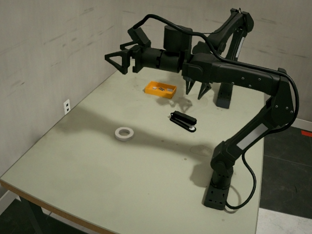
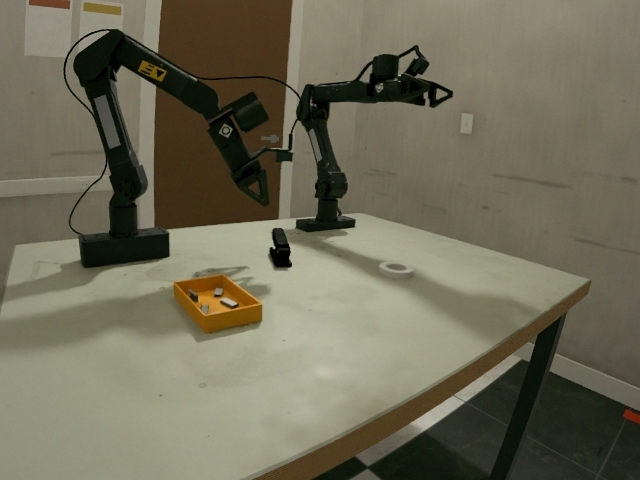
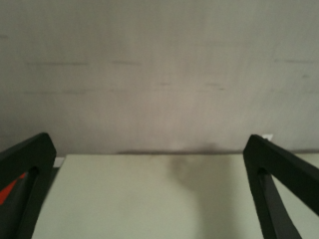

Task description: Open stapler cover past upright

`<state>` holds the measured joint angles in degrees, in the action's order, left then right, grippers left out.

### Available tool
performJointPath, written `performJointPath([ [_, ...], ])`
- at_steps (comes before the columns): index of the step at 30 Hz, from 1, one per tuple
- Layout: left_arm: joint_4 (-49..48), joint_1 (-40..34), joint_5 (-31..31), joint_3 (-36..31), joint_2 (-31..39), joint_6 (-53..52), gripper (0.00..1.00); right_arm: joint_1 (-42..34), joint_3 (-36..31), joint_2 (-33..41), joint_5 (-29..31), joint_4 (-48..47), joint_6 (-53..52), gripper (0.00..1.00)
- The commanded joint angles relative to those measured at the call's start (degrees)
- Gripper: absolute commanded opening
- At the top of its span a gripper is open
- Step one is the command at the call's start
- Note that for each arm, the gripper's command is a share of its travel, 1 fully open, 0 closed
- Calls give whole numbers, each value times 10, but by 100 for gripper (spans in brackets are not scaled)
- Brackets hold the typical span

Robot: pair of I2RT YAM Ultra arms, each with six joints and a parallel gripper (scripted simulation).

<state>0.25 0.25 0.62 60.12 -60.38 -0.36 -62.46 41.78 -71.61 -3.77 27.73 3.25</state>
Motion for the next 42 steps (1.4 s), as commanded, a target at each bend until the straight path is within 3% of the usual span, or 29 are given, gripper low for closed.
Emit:
performJointPath([
  [1,-5,-2,-6,1,5,4,100,0,14,-8,6,23,-59,62],
  [14,-5,-2,-6,1,5,4,100,20,133,-137,19,119,-363,62],
  [16,-5,-2,-6,1,5,4,100,20,133,-137,19,119,-363,62],
  [31,-5,-2,-6,1,5,4,100,35,276,-288,35,235,-699,62],
  [33,-5,-2,-6,1,5,4,100,35,276,-288,35,235,-699,62],
  [42,-5,-2,-6,1,5,4,100,45,365,-381,43,298,-877,62],
])
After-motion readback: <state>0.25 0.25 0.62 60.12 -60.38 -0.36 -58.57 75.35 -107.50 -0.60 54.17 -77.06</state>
